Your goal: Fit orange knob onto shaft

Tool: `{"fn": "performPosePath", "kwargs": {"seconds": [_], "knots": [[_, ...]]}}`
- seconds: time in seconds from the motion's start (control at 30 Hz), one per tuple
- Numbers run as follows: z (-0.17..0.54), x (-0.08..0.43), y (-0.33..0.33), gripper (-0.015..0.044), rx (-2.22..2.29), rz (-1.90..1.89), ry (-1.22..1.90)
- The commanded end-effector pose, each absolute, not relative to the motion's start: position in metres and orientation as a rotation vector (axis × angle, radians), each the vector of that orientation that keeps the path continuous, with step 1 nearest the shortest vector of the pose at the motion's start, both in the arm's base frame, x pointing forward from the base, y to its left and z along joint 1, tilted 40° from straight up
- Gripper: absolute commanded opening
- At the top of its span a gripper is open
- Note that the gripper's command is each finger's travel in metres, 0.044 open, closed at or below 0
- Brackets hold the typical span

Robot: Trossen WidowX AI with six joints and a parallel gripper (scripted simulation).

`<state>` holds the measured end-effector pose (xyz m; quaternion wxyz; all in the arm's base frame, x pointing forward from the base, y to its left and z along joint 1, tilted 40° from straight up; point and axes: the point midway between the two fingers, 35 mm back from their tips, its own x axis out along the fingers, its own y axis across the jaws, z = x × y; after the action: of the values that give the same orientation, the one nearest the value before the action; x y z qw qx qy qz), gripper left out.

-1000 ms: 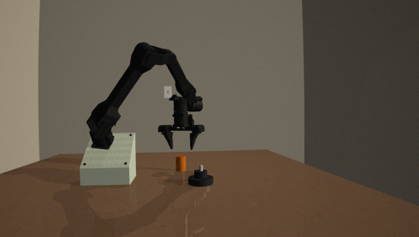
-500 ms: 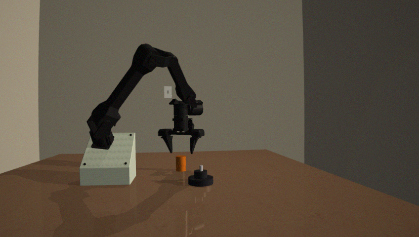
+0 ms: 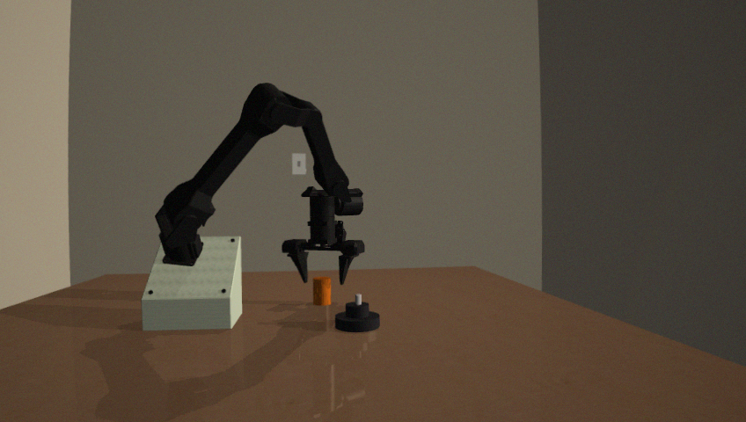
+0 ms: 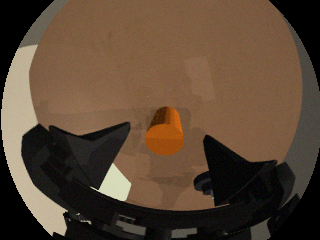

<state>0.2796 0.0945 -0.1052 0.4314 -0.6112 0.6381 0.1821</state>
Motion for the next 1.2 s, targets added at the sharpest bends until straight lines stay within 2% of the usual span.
{"fn": "performPosePath", "kwargs": {"seconds": [0.0, 0.67, 1.0, 1.17], "knots": [[-0.112, 0.279, 0.088, 0.044, -1.531, 0.455, 1.599], [-0.134, 0.28, 0.068, 0.044, -1.533, 0.452, 1.601], [-0.134, 0.28, 0.068, 0.0177, -1.533, 0.452, 1.601], [-0.134, 0.28, 0.068, 0.0144, -1.533, 0.452, 1.601]]}}
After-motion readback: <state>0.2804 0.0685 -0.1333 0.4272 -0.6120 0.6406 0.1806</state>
